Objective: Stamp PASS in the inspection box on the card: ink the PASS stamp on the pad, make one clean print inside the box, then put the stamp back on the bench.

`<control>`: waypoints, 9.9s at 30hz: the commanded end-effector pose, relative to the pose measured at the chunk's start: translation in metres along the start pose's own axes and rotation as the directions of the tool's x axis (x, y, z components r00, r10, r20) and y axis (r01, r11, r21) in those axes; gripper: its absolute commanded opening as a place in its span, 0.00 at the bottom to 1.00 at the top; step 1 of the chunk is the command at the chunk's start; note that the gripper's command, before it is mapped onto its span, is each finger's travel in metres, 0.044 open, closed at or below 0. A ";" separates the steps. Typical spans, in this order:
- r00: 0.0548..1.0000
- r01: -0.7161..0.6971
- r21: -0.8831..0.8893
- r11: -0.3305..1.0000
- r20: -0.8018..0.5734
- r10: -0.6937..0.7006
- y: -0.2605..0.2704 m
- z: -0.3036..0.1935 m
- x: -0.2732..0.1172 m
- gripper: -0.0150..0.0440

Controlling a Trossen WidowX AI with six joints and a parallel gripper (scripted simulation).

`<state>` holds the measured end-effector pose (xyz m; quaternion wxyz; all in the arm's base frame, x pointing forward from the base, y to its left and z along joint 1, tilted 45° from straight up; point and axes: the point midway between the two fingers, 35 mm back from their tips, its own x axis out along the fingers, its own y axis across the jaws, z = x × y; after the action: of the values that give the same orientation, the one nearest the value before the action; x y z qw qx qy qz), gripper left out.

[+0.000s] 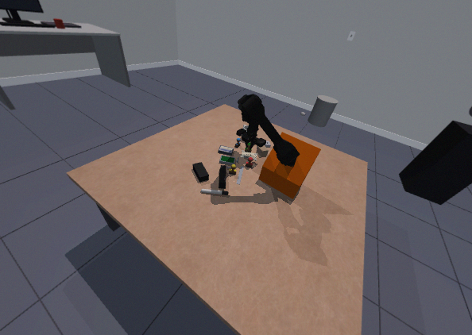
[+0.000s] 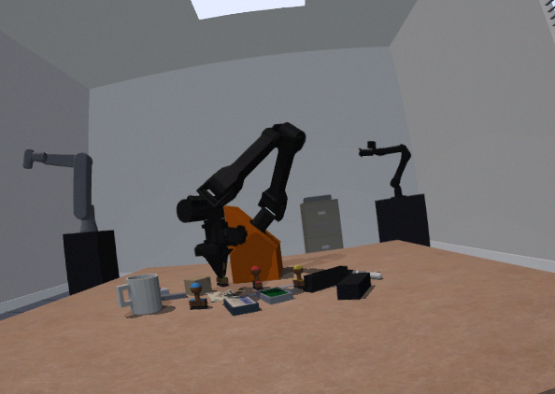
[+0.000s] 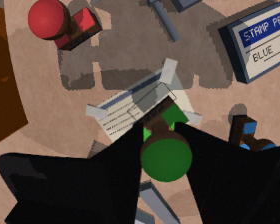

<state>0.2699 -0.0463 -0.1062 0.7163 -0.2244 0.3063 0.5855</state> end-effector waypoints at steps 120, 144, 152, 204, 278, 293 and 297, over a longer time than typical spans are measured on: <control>1.000 0.002 0.006 1.000 0.010 -0.002 0.002 0.001 0.017 0.25; 1.000 0.003 0.006 1.000 0.007 -0.003 0.002 0.001 -0.022 0.25; 1.000 0.002 0.005 1.000 0.008 -0.003 0.003 0.001 -0.035 0.25; 1.000 0.005 -0.003 1.000 0.017 -0.004 -0.087 0.236 -0.029 0.25; 1.000 0.004 -0.002 1.000 0.016 -0.004 -0.085 0.236 -0.091 0.68; 1.000 0.004 0.001 1.000 0.013 -0.004 -0.085 0.235 -0.090 0.68; 1.000 0.004 0.001 1.000 0.013 -0.004 -0.085 0.235 -0.090 0.68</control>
<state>0.3834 0.0321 0.1212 0.7197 -0.2208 0.3015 0.5851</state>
